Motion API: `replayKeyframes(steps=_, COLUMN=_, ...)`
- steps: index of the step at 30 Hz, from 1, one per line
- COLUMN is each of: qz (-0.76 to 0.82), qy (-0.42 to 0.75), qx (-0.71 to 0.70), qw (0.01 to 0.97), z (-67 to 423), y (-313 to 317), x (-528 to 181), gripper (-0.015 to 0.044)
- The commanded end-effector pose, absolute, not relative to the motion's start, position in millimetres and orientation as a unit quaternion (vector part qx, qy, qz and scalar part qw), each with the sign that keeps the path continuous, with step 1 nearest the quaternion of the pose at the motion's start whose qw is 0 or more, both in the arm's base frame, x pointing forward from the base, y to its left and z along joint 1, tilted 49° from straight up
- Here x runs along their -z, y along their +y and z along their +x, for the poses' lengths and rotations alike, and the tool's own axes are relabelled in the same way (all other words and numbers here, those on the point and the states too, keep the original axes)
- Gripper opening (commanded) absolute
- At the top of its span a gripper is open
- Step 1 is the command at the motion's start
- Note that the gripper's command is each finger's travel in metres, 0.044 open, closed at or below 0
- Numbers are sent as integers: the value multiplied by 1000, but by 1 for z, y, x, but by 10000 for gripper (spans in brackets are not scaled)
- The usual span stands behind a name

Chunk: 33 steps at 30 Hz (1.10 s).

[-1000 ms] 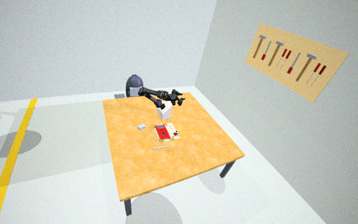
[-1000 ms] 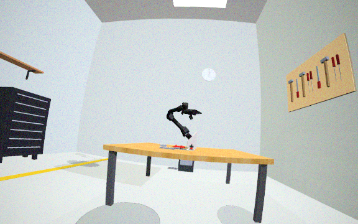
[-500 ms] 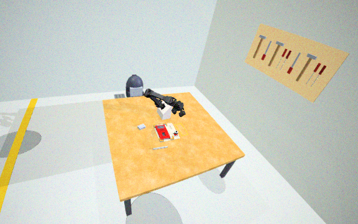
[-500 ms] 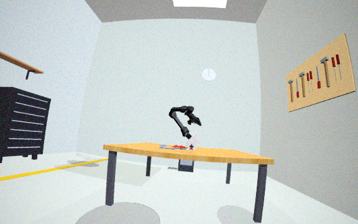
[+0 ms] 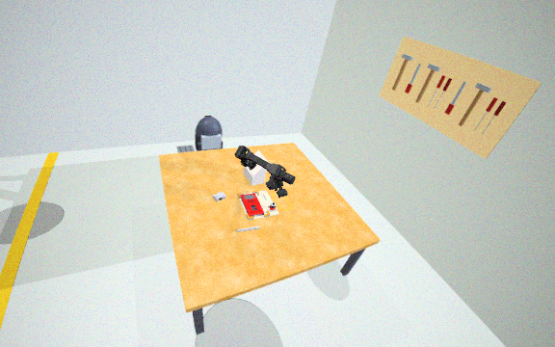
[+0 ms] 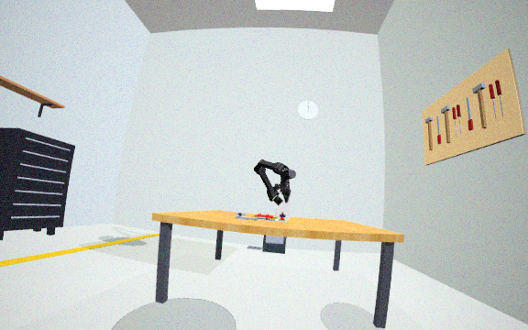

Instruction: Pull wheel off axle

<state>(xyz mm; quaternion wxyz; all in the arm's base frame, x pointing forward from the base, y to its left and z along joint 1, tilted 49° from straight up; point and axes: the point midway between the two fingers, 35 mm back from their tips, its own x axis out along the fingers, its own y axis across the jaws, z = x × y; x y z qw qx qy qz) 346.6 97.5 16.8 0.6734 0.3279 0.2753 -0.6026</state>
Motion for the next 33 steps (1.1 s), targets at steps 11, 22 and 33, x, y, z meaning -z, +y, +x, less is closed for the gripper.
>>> replayKeyframes(steps=11, qz=263, qy=245, qx=610, qw=706, z=358, y=75, x=-19, gripper=300)
replayKeyframes(steps=22, qz=263, qy=246, qx=610, qw=706, z=365, y=44, x=10, gripper=300)
replayKeyframes(steps=33, qz=265, qy=243, qx=614, qw=702, z=368, y=22, x=29, gripper=221)
